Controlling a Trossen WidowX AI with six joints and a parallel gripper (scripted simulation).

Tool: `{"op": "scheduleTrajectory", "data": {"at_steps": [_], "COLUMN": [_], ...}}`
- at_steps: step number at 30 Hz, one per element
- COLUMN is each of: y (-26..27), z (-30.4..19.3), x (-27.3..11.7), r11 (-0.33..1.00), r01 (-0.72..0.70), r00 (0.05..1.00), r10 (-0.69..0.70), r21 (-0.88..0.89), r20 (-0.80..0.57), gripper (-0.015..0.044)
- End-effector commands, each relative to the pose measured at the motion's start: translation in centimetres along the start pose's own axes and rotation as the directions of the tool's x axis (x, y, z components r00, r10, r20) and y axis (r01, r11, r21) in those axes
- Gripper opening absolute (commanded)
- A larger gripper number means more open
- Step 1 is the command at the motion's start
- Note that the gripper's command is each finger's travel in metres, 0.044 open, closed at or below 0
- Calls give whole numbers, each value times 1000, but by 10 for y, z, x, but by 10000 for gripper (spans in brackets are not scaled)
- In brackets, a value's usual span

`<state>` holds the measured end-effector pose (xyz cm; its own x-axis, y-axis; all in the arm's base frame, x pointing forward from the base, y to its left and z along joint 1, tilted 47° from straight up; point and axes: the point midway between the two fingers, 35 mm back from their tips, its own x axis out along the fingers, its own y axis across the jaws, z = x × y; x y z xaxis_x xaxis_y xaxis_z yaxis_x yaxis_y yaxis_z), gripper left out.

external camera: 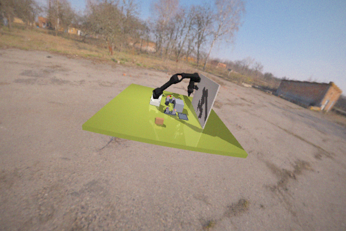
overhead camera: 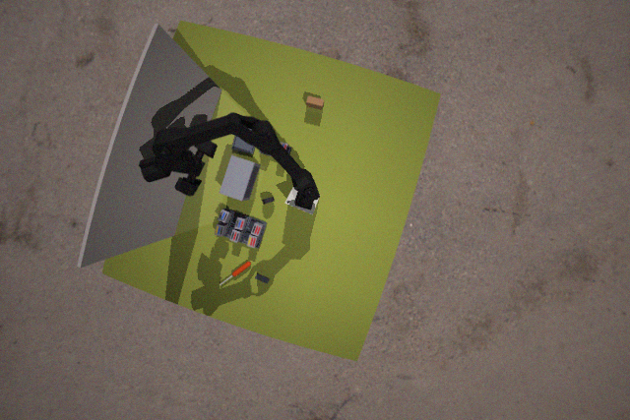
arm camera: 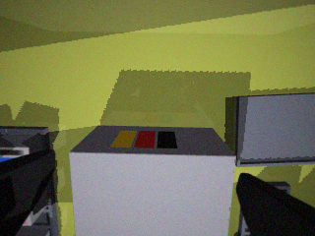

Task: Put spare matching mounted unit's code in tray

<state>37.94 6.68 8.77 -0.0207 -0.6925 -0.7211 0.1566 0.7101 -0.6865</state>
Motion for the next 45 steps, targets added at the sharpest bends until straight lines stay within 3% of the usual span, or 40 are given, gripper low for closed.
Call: {"op": "scheduleTrajectory", "data": {"at_steps": [1,5,9,15,21,27,45], "y": [-29,-79,-122,-165,-166,-174,-176], "z": [-7,-31,-63,-115,-117,-119,-118], "x": [4,14,27,48,49,86,104], "r11": [983,839,568,89,74,73,73], "r01": [10,30,51,64,64,63,63], "r00": [1000,1000,999,996,996,996,997], "r10": [-9,-22,-37,-59,-60,-61,-57], "r21": [183,544,821,994,995,995,995], "r20": [-8,-21,-36,-59,-60,-59,-59], "gripper": [440,440,440,440,440,300,300]}}
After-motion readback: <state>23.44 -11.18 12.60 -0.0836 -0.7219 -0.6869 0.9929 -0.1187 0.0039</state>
